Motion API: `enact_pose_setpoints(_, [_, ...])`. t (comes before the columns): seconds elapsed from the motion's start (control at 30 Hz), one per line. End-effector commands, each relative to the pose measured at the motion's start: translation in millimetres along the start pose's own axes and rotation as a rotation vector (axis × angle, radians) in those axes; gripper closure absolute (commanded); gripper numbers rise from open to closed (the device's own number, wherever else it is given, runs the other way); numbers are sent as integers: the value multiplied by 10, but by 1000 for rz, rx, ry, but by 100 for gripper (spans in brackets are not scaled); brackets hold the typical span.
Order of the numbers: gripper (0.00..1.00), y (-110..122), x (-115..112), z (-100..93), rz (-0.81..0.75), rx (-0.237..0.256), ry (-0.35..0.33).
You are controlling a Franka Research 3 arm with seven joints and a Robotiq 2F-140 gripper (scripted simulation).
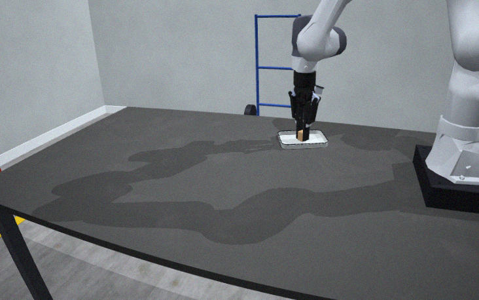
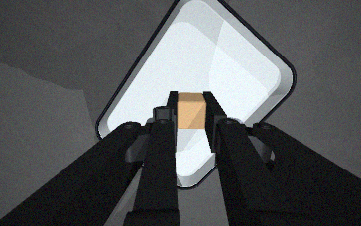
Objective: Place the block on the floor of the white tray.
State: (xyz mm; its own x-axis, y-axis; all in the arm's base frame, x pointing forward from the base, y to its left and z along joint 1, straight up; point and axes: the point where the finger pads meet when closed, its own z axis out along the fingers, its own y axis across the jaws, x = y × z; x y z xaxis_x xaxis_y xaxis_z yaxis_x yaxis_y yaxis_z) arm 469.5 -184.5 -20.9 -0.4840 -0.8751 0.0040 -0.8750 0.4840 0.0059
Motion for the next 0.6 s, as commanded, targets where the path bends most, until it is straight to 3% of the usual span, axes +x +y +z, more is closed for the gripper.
enact_pose_setpoints(0.0, [90, -2, 1, 10, -2, 1, -1])
enact_pose_setpoints(0.5, [90, -2, 1, 11, -2, 1, -1])
enact_pose_setpoints(0.53, [66, -2, 1, 11, -2, 1, -1])
enact_pose_setpoints(0.57, [66, -2, 1, 11, -2, 1, -1])
